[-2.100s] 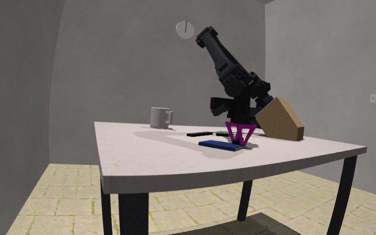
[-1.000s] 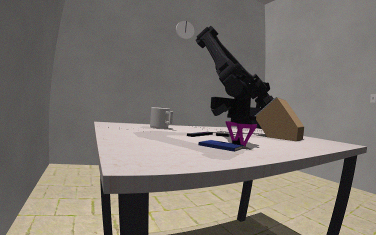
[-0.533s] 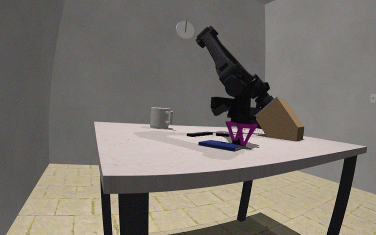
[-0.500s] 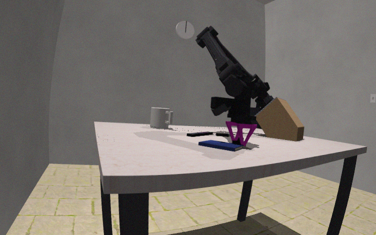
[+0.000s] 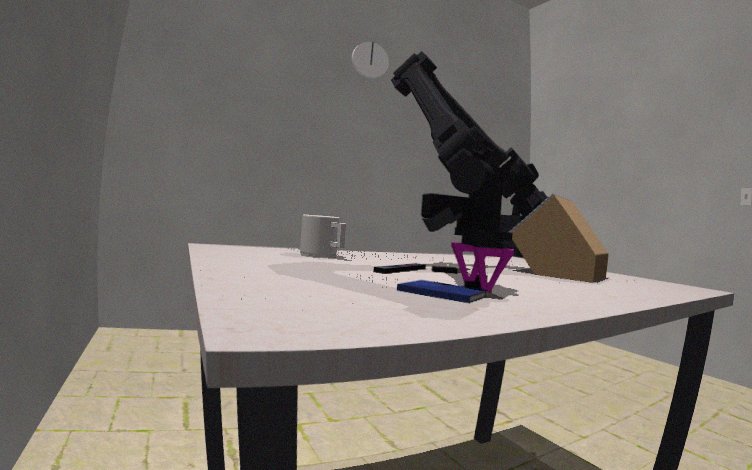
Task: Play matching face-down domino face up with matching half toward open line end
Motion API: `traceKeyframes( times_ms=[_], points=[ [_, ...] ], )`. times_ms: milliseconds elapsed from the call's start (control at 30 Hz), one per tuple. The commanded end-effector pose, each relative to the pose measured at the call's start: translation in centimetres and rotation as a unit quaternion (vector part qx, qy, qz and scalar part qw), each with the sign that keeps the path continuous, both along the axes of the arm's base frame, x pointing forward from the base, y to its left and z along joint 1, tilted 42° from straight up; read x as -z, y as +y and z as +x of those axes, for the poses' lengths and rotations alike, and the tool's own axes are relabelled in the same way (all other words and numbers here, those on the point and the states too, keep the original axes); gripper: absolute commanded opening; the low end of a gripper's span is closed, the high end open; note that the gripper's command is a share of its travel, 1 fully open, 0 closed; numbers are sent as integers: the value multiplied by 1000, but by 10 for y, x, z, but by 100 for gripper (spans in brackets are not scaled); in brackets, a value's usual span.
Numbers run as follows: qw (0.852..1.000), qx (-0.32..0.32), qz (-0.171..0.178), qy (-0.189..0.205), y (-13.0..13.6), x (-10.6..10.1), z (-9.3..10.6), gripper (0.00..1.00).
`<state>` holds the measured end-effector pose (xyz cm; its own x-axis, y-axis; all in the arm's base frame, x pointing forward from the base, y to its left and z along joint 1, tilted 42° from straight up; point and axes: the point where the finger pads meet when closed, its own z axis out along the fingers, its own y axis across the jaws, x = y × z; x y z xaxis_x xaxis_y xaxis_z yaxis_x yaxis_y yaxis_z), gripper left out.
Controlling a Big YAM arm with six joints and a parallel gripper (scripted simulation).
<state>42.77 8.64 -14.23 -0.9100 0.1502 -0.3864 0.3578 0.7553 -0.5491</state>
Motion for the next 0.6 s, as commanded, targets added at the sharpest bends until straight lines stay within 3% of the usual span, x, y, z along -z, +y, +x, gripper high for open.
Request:
traceKeyframes(
  times_ms=[0,467,500,567],
  points=[
    [1000,-6,2,-5,7,-2,3,73],
    [1000,-16,4,-11,16,-1,7,73],
    [1000,-4,2,-4,4,-2,2,73],
    [1000,-6,2,-5,7,-2,3,73]
  ],
)
